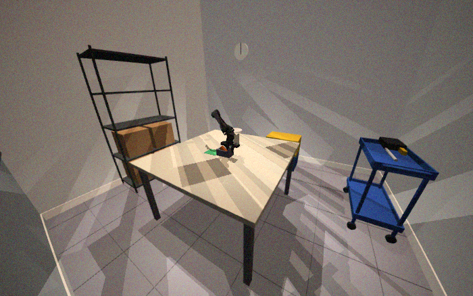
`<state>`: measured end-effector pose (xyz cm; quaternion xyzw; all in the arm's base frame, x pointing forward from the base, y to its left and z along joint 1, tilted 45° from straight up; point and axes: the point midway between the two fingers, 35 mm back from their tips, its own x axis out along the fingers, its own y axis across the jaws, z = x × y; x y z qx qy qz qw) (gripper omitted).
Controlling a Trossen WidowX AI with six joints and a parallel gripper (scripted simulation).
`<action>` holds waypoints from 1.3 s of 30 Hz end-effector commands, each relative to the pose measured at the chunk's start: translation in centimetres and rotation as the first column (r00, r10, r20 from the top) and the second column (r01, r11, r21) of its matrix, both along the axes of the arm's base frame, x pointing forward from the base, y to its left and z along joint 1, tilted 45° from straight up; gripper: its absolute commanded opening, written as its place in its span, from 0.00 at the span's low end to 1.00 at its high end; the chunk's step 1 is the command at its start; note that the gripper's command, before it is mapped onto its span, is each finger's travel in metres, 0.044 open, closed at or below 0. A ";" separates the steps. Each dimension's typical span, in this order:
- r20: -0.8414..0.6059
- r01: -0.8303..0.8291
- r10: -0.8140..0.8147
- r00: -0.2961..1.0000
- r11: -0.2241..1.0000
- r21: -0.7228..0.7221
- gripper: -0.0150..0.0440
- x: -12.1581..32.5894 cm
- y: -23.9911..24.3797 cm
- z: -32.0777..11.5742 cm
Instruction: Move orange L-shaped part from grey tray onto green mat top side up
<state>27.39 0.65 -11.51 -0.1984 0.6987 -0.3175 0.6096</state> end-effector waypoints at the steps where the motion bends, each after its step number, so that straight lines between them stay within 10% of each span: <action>1: -0.004 -0.006 0.006 1.000 1.000 -0.003 0.56 -0.2 -0.5 -0.4; 39: -0.003 -0.007 0.007 1.000 1.000 0.002 0.56 1.2 3.9 3.0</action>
